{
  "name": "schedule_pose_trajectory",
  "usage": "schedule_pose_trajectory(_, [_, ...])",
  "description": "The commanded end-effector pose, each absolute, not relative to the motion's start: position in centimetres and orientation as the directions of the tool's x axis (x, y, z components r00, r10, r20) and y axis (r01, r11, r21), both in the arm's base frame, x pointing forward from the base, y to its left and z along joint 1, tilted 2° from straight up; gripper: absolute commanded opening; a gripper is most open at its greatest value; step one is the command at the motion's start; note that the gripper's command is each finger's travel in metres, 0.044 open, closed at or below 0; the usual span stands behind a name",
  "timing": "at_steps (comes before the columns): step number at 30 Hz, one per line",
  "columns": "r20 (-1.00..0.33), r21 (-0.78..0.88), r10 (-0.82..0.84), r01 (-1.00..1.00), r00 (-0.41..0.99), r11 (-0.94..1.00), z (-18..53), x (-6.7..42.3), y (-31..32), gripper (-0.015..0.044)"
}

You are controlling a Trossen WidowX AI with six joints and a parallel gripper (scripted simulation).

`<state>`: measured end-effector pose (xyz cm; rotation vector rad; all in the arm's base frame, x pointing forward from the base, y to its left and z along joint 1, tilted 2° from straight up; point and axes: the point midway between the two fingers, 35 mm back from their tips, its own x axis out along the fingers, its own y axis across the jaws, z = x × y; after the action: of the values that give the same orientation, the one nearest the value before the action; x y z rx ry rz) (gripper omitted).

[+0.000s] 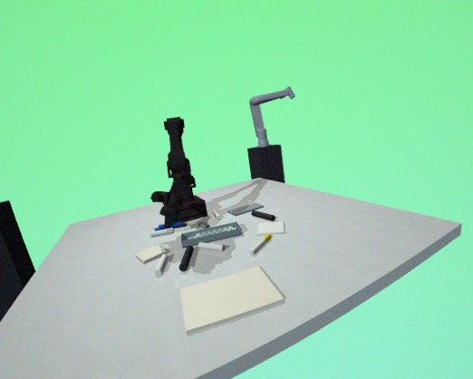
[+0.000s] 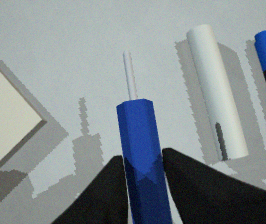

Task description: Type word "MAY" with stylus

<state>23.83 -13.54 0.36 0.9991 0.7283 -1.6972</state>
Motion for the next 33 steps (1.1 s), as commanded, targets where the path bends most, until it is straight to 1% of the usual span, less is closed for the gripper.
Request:
schedule_pose_trajectory(1, [-0.889,-0.024,-0.427,0.947,-0.167,-0.319,0.2,23.9,-13.4,0.0])
schedule_pose_trajectory(9, [-0.97,-0.158,-0.144,0.955,-0.198,-0.252,-0.9,24.6,-11.0,0.0])
schedule_pose_trajectory(17, [-0.969,-0.217,0.16,0.961,-0.191,-0.171,-0.9,25.7,-8.6,0.0])
schedule_pose_trajectory(25, [-0.885,-0.201,0.446,0.973,-0.13,-0.115,0.4,27.3,-6.5,0.0])
schedule_pose_trajectory(33, [-0.732,-0.126,0.681,0.985,-0.014,-0.116,2.6,29.7,-5.3,0.0])
